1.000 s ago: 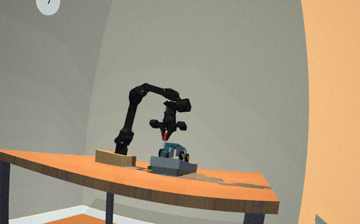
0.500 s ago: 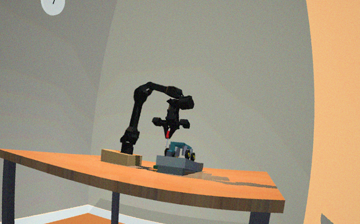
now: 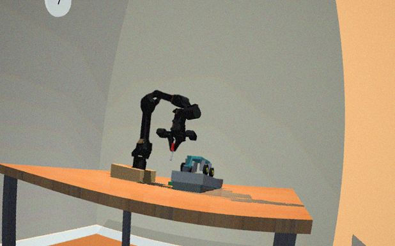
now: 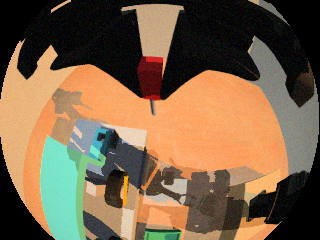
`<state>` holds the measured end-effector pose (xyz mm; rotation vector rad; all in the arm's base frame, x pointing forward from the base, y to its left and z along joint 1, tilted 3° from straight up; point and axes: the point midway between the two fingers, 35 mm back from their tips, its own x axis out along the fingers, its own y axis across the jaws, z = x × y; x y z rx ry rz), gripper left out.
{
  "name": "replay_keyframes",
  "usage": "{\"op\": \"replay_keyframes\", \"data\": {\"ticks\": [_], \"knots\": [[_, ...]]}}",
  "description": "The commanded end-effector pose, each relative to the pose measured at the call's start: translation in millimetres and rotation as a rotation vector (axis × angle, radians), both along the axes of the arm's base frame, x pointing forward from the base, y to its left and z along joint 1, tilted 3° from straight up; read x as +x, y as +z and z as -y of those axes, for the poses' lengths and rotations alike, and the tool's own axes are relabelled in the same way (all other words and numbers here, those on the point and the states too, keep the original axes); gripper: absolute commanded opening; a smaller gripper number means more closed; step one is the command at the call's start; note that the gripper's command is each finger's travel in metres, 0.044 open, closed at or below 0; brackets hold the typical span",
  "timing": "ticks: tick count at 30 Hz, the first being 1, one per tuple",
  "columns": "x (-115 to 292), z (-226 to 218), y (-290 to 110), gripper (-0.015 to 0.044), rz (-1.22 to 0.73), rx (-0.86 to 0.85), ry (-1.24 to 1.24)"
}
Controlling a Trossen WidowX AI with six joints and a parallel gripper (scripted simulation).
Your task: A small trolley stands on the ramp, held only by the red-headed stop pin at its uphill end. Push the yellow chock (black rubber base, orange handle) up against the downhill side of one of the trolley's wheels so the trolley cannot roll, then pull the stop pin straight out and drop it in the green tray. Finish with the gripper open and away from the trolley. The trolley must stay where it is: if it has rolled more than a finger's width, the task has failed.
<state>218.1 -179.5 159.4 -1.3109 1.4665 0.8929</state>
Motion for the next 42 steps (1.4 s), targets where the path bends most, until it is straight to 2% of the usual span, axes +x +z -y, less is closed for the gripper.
{"op": "replay_keyframes", "data": {"ticks": [1, 9, 42], "knots": [[-12, -2, -1, 0.0, 0.005, 0.001, 0.005], [-18, -8, -2, 0.0, 0.005, 0.001, 0.005], [8, -131, -24, 0.0, 0.007, 0.012, 0.005]]}}
